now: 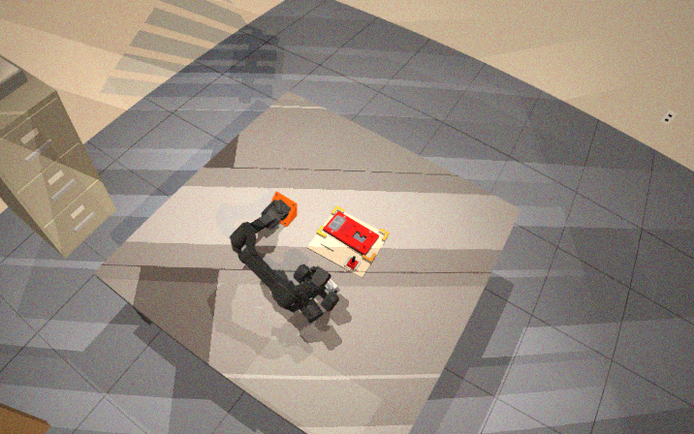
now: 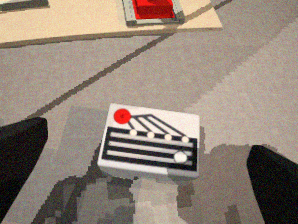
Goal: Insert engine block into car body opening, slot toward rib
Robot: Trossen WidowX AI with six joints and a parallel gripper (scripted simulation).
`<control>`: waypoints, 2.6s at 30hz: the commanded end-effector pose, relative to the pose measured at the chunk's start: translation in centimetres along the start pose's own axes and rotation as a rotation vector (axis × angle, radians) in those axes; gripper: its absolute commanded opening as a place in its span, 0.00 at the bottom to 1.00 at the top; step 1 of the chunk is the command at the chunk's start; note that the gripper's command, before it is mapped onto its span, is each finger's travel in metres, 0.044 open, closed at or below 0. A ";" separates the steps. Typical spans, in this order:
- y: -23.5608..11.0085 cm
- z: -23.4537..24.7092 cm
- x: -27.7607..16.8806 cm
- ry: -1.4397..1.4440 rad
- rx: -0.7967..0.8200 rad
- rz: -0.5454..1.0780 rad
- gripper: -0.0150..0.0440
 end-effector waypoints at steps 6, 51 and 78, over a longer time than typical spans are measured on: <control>0.2 -0.1 0.3 -0.040 0.019 0.017 1.00; 3.6 -2.2 9.0 -1.304 0.701 0.464 1.00; 6.0 -2.2 8.9 -1.455 0.809 0.509 1.00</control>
Point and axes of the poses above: the point midway between the two fingers, 35 mm back from their tips, its own y axis out along the fingers, its own z axis across the jaws, x = y × z, the point moved 9 cm from there along -y, back along the fingers, and after that the axes turned 13 degrees about -y, right-handed, at the moved point
